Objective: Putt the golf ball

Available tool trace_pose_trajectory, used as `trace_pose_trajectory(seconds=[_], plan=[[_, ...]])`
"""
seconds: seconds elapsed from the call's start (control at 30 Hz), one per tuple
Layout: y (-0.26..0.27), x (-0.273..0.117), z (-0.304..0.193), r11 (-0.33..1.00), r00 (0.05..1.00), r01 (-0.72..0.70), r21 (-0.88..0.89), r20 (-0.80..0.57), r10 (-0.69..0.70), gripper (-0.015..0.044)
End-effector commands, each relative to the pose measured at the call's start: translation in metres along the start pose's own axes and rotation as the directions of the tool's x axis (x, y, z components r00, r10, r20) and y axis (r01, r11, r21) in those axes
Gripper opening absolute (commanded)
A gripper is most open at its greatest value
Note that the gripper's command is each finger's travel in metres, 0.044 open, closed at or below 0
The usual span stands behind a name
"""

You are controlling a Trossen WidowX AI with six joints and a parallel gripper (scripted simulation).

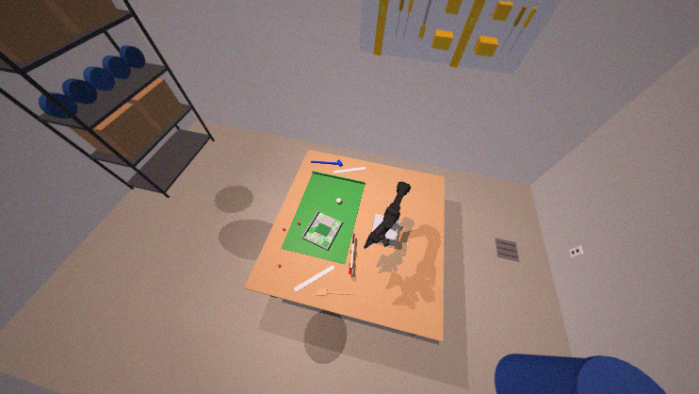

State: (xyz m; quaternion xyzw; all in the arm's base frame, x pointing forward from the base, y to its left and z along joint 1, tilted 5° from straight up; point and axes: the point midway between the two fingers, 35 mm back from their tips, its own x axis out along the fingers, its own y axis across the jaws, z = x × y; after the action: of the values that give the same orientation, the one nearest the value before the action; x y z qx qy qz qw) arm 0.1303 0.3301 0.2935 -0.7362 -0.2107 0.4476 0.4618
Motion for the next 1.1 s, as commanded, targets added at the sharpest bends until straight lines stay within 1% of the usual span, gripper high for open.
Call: trace_pose_trajectory(seconds=[0.0,0.13,0.27,0.43,0.53,0.6,0.8,0.97,1.07], plan=[[0.051,0.038,-0.023,0.978,0.982,-0.184,0.094,-0.018,0.186,0.044],[0.109,0.065,-0.053,0.903,0.927,-0.36,0.236,-0.015,0.374,0.044],[0.173,0.079,-0.083,0.756,0.838,-0.505,0.417,0.026,0.546,0.044],[0.252,0.076,-0.109,0.472,0.697,-0.609,0.637,0.146,0.702,0.044],[0.298,0.062,-0.118,0.256,0.611,-0.62,0.742,0.251,0.751,0.044],[0.316,0.054,-0.121,0.157,0.578,-0.611,0.776,0.301,0.758,0.044],[0.319,0.054,-0.121,0.145,0.574,-0.609,0.779,0.308,0.759,0.044],[0.339,0.06,-0.119,0.145,0.574,-0.61,0.779,0.308,0.759,0.044],[0.341,0.06,-0.119,0.145,0.574,-0.61,0.779,0.308,0.759,0.044]])
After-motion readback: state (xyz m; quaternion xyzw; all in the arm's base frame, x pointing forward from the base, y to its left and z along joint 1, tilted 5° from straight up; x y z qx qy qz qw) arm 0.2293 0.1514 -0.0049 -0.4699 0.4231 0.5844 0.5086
